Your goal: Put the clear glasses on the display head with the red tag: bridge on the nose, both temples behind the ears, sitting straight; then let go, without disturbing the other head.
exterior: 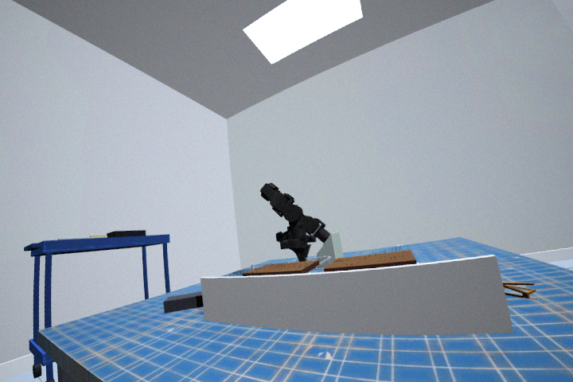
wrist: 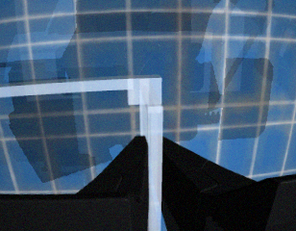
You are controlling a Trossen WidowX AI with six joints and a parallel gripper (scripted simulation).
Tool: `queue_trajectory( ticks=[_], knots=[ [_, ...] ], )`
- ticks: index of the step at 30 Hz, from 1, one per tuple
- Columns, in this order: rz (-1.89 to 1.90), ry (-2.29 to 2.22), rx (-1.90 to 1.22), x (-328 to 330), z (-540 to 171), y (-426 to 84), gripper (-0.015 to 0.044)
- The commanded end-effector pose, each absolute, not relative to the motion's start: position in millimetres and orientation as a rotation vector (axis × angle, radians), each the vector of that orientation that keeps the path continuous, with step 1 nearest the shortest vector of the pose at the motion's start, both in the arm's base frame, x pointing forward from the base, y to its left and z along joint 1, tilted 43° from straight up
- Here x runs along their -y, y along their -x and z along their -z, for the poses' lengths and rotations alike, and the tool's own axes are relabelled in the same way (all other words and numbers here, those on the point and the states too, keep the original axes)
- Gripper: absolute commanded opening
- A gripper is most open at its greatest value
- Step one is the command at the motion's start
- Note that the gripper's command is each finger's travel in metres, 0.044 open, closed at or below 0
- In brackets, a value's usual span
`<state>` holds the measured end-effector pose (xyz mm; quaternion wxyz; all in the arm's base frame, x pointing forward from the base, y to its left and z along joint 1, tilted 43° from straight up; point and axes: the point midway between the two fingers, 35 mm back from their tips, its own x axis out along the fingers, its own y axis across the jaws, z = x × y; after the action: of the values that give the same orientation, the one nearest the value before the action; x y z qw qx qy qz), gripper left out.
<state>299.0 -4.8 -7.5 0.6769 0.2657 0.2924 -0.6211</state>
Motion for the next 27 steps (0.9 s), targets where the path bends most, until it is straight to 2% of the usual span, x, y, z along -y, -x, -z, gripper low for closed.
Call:
queue_trajectory(
  ticks=[1, 27],
  knots=[
    [1.397, -0.587, -0.659, 5, 9, -306, 0.0000],
    [1.396, -0.589, -0.657, 1, 8, -344, 0.0000]
  ],
)
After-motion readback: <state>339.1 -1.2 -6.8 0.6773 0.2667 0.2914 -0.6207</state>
